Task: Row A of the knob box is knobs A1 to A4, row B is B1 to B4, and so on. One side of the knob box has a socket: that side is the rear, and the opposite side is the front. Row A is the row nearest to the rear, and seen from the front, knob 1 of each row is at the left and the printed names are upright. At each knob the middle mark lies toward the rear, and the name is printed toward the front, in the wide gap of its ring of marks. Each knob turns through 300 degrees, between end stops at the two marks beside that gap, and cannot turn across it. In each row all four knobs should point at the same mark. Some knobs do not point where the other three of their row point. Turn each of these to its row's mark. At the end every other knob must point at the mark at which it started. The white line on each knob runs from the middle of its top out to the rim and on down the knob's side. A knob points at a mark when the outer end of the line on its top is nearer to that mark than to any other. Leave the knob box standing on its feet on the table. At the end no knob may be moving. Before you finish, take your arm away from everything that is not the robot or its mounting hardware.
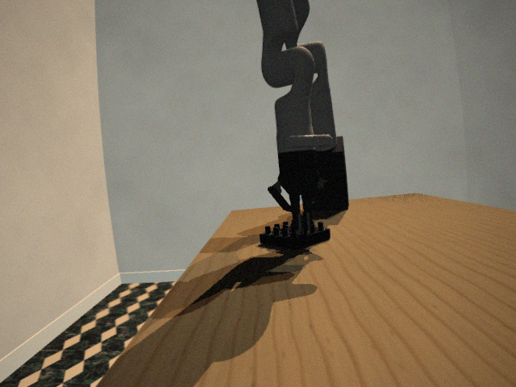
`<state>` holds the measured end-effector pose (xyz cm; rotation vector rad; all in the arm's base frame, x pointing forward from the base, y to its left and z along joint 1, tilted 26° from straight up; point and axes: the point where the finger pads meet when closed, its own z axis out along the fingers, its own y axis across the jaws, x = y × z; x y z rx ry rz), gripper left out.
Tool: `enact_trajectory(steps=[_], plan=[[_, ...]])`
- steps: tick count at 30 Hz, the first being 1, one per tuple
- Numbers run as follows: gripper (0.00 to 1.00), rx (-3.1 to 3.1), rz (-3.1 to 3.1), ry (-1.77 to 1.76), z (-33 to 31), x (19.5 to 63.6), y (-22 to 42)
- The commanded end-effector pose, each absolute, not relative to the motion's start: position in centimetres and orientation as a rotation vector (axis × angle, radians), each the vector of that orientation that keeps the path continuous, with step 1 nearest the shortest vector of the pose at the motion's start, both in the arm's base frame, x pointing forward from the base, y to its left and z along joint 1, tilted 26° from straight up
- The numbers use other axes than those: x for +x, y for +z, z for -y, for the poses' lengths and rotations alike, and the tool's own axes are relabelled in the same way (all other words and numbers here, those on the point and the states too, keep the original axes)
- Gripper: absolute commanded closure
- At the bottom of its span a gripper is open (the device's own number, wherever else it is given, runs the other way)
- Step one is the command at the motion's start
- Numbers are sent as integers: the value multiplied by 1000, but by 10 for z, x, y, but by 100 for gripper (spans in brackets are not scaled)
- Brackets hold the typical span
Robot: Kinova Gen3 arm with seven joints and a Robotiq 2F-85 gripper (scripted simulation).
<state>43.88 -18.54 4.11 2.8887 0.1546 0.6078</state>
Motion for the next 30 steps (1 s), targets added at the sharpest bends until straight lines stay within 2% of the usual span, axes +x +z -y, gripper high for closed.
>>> enact_trajectory(steps=[1,30], plan=[[92,2872,-229,604,185,441,43],[92,2720,-748,528,185,442,43]])
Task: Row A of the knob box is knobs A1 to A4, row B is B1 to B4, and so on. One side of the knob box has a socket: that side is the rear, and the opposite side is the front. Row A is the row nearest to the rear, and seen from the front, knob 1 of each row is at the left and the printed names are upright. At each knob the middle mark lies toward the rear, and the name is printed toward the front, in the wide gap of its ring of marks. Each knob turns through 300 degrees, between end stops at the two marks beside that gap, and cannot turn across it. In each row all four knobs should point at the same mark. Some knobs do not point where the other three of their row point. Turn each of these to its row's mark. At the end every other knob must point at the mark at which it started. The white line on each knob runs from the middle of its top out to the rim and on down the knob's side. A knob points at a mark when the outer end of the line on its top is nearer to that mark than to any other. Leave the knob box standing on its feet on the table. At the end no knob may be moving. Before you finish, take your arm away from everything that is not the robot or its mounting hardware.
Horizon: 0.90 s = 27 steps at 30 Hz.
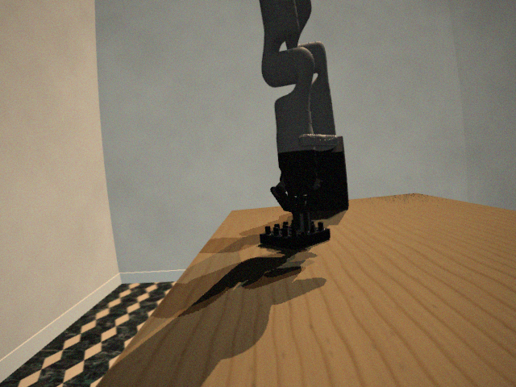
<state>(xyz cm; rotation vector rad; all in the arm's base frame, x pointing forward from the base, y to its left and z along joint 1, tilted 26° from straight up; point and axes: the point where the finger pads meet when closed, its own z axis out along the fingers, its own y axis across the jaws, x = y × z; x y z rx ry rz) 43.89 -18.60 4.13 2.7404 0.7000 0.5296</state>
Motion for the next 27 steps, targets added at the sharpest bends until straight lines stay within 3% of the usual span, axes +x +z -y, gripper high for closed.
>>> enact_trajectory(steps=[1,27], plan=[[92,2715,-760,526,185,442,43],[92,2659,-894,502,185,442,43]])
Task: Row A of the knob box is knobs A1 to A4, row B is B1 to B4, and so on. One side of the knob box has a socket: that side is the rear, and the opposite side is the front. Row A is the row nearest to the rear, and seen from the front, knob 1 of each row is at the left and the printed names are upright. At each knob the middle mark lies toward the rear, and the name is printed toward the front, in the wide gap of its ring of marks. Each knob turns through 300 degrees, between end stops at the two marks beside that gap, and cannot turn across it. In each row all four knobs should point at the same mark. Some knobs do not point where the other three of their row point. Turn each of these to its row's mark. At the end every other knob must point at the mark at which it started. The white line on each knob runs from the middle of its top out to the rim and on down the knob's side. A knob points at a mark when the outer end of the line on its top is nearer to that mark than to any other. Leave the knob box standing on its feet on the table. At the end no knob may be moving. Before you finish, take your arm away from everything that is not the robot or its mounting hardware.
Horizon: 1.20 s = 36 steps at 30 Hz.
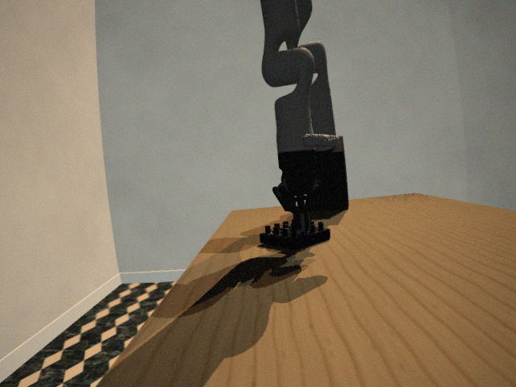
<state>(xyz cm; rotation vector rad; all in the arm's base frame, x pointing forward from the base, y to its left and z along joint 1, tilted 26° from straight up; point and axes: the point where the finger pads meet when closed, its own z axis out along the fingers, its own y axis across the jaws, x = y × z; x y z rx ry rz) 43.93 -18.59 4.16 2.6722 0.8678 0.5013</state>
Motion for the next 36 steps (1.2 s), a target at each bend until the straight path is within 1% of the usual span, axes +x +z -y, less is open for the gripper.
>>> enact_trajectory(steps=[1,20,21,36], plan=[[92,2658,-895,502,185,442,43],[92,2657,-898,502,185,442,43],[81,2657,-898,502,185,442,43],[81,2657,-898,502,185,442,43]])
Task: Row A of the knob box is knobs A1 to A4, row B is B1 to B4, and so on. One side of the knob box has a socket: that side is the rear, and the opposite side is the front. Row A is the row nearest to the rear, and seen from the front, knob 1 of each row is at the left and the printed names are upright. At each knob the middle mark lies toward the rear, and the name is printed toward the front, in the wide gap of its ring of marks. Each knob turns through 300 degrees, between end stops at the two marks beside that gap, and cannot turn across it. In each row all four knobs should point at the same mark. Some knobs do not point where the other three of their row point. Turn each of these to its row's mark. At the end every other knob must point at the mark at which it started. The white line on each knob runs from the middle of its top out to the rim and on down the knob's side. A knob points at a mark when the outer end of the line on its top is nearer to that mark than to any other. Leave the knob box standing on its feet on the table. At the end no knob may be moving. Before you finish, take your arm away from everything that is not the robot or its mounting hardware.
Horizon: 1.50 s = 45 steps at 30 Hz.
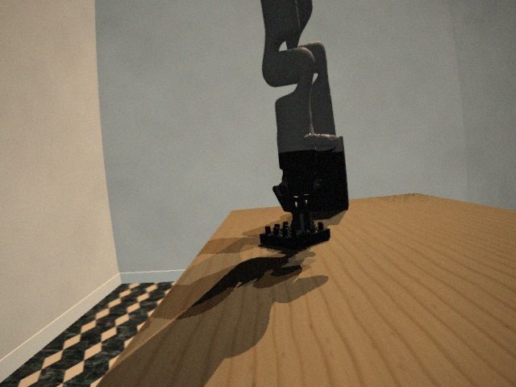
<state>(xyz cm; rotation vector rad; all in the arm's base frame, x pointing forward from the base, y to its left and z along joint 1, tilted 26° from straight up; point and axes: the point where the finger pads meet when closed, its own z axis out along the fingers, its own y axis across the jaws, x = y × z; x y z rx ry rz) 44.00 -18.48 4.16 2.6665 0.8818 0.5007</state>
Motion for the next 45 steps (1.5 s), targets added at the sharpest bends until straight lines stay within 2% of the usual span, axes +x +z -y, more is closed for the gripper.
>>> enact_trajectory(steps=[1,26,45], plan=[[81,2657,-898,502,185,442,43],[81,2658,-898,502,178,426,76],[81,2658,-899,502,178,426,77]])
